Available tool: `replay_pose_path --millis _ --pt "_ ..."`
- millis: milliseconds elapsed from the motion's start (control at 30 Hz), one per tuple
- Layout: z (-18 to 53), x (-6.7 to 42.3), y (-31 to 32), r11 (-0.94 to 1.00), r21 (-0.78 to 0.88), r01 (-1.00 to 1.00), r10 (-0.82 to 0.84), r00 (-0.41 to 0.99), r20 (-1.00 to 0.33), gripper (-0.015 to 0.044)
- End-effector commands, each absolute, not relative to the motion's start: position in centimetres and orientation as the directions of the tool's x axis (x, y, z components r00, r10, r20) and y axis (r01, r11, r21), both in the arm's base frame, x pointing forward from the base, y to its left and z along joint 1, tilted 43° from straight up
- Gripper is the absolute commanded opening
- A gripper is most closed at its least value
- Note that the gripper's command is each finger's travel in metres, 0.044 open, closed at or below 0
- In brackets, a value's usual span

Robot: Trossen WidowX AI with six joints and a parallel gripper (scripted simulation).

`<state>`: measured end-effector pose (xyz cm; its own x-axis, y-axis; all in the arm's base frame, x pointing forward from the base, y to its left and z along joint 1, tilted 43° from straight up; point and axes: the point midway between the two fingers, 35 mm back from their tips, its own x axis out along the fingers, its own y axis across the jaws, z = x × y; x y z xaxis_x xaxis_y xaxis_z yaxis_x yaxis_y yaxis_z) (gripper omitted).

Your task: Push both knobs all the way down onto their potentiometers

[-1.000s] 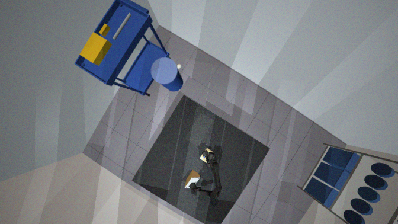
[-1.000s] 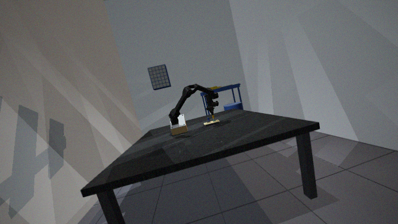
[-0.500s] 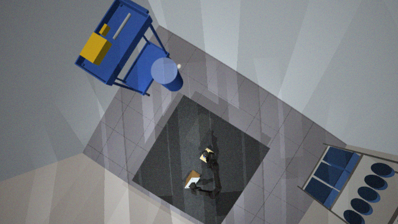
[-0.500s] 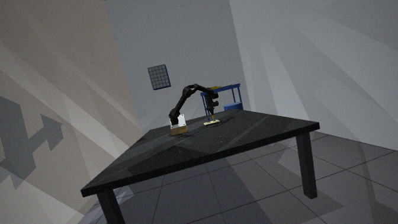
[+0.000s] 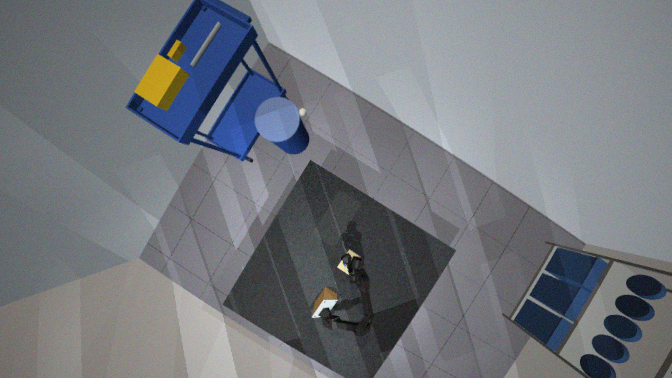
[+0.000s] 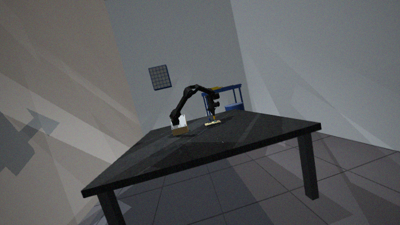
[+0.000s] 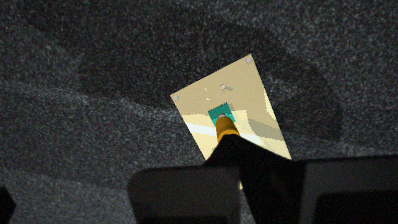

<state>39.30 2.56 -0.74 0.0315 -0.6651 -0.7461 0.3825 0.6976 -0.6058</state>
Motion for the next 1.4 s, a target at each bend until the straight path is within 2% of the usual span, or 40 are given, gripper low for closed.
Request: replay_pose_path --millis 0,1367 --pt "-1.2 39.3 2.1 0.694 -0.610 0.382 -0.669 0.027 -0.743 0.0000" --pt "-2.2 39.4 1.1 0.693 -0.611 0.382 -0.669 0.027 -0.743 0.0000"
